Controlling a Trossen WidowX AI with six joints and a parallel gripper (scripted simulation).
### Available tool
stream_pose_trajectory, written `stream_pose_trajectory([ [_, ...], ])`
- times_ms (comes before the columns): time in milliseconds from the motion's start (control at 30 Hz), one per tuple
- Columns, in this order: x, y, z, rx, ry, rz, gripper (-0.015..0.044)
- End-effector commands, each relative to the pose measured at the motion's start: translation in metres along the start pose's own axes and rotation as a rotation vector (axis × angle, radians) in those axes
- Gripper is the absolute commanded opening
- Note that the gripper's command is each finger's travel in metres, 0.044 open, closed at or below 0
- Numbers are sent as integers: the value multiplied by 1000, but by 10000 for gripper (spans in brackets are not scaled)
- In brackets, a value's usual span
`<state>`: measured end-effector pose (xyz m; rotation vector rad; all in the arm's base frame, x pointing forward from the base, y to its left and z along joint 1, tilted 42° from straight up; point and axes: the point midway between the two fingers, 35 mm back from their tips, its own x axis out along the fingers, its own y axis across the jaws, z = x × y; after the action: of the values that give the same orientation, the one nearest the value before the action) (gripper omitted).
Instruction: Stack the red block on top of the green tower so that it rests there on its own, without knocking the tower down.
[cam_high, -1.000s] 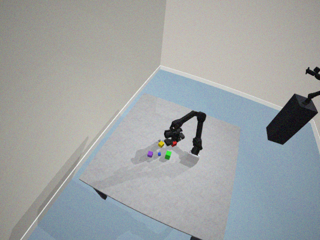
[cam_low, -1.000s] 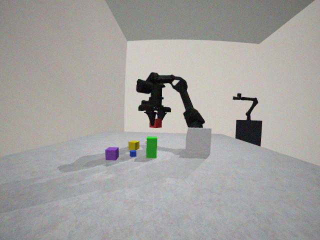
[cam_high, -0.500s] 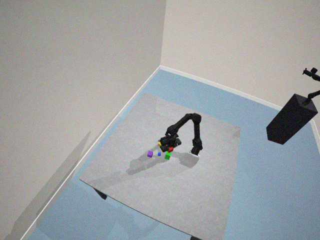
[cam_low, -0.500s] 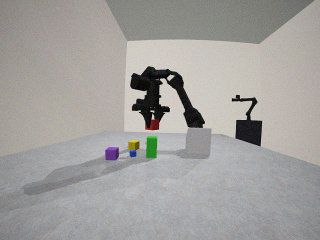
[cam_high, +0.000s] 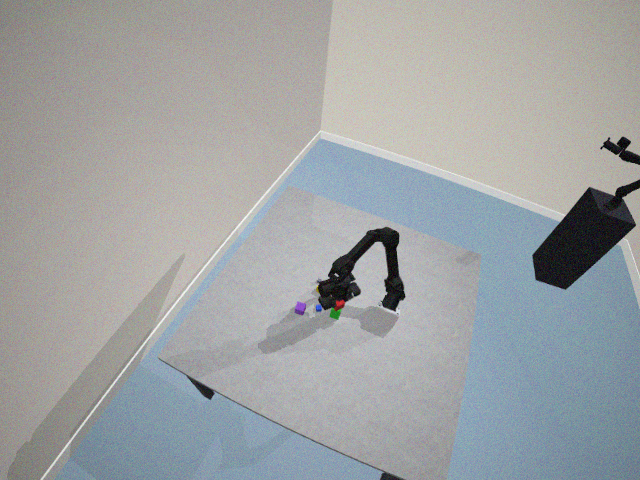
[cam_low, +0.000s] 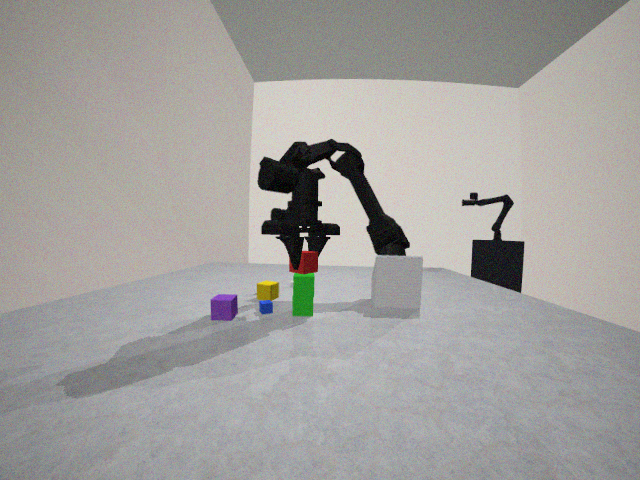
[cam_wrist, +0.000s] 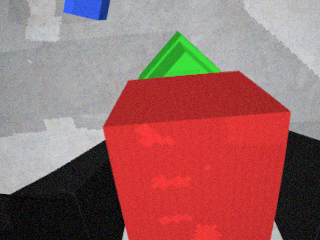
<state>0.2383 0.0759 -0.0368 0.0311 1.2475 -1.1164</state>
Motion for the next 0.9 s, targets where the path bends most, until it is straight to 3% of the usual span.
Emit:
stream_pose_trajectory([
  [0, 6, 0, 0, -7, -4, -2, 0],
  [867, 5, 0, 0, -7, -3, -2, 0],
])
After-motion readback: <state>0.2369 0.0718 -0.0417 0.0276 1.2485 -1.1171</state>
